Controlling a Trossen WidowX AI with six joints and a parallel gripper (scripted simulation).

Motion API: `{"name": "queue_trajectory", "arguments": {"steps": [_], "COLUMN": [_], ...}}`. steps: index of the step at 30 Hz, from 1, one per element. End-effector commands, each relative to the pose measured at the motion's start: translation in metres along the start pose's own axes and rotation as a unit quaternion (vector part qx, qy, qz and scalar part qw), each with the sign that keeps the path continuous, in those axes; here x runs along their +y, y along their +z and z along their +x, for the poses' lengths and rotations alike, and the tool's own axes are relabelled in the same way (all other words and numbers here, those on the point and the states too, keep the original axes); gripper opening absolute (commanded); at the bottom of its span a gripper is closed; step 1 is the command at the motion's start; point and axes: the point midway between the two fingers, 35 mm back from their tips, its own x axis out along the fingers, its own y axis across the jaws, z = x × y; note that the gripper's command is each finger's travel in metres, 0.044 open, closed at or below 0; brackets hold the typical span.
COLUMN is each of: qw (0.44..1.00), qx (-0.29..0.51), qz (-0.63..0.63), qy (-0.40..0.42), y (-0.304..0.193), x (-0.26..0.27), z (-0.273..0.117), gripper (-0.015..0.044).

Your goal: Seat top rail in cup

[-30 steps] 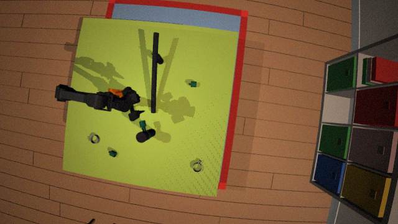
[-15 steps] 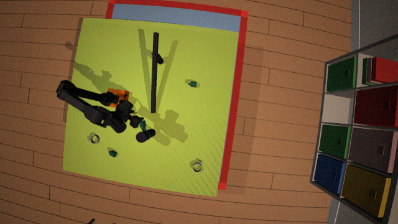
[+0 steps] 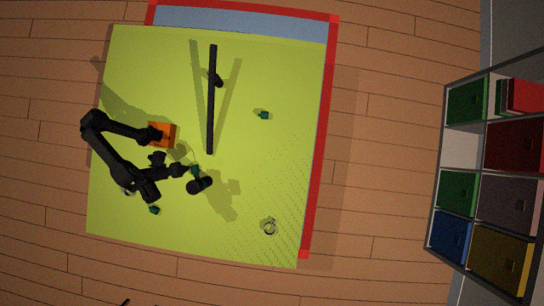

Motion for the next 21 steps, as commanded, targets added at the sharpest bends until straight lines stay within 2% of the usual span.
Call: {"name": "queue_trajectory", "arguments": {"steps": [1,5,12,21], "qw": [1.0,1.0,1.0,1.0], "qx": [-0.009,-0.009,-0.009,-0.009], "qz": [-0.029,-0.029,-0.029,-0.029], "qy": [-0.006,-0.006,-0.006,-0.006], "y": [-0.003,-0.004,-0.004,-0.005], "x": [0.003,0.005,0.029,0.03], "z": [0.0,0.005,0.048,0.057], "gripper": [0.044,0.044,0.044,0.044]}}
